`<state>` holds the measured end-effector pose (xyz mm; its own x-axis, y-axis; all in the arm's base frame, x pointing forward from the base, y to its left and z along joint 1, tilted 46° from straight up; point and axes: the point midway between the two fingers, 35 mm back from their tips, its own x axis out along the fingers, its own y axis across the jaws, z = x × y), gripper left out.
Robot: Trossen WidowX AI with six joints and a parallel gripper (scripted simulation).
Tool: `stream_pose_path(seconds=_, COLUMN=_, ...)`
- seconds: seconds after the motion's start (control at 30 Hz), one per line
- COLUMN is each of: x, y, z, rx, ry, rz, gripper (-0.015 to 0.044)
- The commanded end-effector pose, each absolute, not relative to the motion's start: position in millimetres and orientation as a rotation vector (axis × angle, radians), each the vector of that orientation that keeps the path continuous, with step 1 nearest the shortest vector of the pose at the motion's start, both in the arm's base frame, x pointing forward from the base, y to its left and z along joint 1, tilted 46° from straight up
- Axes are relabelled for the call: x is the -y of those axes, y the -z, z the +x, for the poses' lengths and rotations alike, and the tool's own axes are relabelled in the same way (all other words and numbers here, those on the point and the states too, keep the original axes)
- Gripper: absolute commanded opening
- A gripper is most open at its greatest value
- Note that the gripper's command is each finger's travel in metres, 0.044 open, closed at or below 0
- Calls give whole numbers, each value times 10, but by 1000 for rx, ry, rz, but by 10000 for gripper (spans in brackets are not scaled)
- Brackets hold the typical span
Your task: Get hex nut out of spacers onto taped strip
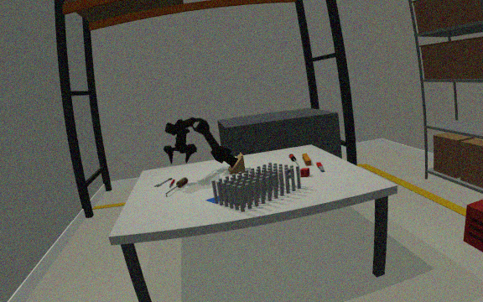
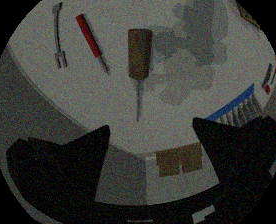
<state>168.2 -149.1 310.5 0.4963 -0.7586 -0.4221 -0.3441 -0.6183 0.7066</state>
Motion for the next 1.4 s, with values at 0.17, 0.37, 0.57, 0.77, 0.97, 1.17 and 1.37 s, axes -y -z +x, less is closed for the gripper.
stream_pose_path(seconds=0.17, x=1502, y=-3123, z=1578, rx=990, ry=987, rz=2254, gripper=440)
stream_pose_path(seconds=0.37, x=1753, y=-2878, z=1554, rx=989, ry=992, rz=2257, gripper=440)
stream_pose_path(seconds=0.57, x=1920, y=-2734, z=1495, rx=992, ry=980, rz=2249, gripper=440)
stream_pose_path(seconds=0.77, x=1920, y=-2734, z=1495, rx=992, ry=980, rz=2249, gripper=440)
stream_pose_path(seconds=0.97, x=1921, y=-2737, z=1467, rx=992, ry=980, rz=2248, gripper=414)
stream_pose_path(seconds=1.17, x=1921, y=-2737, z=1467, rx=992, ry=980, rz=2248, gripper=280)
stream_pose_path(seconds=1.37, x=1921, y=-2737, z=1467, rx=992, ry=980, rz=2248, gripper=280)
